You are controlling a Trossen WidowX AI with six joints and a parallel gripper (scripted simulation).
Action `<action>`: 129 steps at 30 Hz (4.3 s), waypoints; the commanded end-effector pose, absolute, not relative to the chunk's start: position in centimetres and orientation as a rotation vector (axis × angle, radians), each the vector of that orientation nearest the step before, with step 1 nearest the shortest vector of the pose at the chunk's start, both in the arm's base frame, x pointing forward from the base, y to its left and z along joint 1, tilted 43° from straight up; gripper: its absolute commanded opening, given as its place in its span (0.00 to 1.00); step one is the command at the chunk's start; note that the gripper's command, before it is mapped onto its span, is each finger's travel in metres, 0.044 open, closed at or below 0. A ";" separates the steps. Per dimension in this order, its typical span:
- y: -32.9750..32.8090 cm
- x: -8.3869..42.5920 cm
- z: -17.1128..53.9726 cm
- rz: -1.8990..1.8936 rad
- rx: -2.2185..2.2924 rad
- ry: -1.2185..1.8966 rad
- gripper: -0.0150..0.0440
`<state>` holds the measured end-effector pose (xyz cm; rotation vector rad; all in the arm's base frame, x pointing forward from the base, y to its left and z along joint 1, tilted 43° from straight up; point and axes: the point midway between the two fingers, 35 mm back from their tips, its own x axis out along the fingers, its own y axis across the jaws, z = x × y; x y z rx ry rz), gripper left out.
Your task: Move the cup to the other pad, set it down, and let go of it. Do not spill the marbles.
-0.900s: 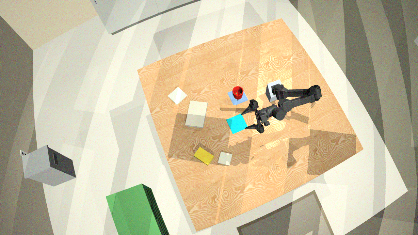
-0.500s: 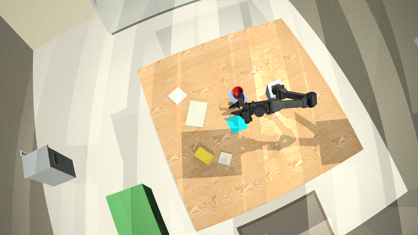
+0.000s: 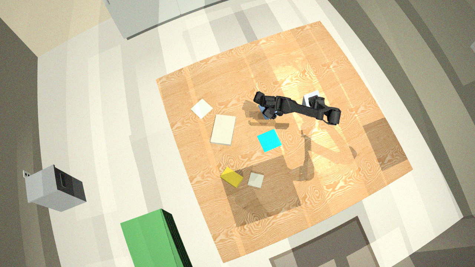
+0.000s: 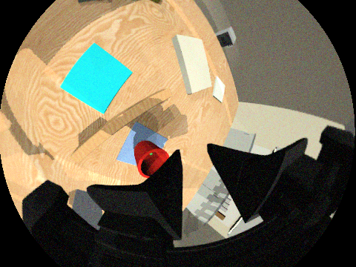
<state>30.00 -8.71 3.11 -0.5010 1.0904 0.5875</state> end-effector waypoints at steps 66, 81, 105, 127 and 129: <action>-3.4 21.7 -8.5 1.258 -0.279 0.960 0.50; -3.6 21.8 -8.5 1.258 -0.288 0.960 0.26; -8.6 21.9 -3.1 1.256 -0.282 0.963 0.25; -8.7 21.7 -2.7 1.256 -0.273 0.963 0.25; -8.7 21.7 -2.7 1.256 -0.273 0.963 0.25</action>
